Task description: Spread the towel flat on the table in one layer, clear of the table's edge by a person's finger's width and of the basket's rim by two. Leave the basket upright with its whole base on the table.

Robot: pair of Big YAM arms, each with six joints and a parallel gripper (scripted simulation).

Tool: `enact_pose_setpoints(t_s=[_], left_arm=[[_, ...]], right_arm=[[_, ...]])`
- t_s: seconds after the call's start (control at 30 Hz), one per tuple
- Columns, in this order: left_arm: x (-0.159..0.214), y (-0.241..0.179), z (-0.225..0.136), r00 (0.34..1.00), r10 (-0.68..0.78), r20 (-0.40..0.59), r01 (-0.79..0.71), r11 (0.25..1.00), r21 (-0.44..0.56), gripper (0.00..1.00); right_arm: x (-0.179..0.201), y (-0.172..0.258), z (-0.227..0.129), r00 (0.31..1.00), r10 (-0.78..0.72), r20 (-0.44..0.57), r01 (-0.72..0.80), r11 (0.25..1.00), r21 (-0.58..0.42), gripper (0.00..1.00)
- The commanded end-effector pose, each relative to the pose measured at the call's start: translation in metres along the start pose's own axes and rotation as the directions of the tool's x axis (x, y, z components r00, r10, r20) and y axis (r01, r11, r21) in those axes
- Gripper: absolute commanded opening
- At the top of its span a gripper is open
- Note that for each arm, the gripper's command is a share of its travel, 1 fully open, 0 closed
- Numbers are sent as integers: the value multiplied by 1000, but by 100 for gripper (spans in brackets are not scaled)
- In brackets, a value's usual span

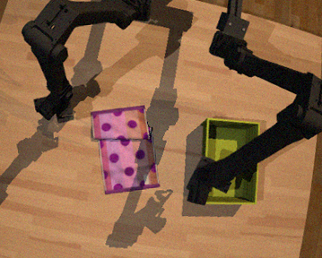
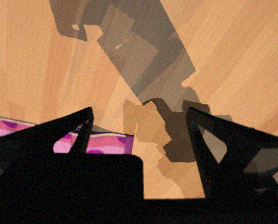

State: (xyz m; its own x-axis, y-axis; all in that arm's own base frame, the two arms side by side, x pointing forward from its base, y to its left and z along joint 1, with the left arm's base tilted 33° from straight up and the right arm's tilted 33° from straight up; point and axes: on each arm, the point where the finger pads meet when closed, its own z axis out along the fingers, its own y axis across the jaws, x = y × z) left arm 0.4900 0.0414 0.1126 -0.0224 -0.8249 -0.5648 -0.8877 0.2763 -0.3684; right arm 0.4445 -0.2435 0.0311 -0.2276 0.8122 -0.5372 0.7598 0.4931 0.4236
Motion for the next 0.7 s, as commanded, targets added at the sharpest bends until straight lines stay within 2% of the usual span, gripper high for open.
enact_pose_setpoints(t_s=[0.0,0.2,0.4,0.47,0.67], left_arm=[[20,-22,5,973,227,47,-231,968,99,100],[60,-48,7,880,451,149,-473,859,193,100],[98,-72,9,737,624,261,-676,693,252,100],[98,-72,9,737,624,261,-676,693,252,100],[143,-121,6,505,746,433,-862,419,284,100]], right_arm=[[30,8,3,968,-240,76,245,968,-56,100],[88,19,-7,863,-471,183,493,864,-99,100],[134,27,-15,738,-620,267,663,740,-115,100],[134,27,-15,738,-620,267,663,740,-115,100],[178,35,-23,579,-736,350,806,581,-112,100]])
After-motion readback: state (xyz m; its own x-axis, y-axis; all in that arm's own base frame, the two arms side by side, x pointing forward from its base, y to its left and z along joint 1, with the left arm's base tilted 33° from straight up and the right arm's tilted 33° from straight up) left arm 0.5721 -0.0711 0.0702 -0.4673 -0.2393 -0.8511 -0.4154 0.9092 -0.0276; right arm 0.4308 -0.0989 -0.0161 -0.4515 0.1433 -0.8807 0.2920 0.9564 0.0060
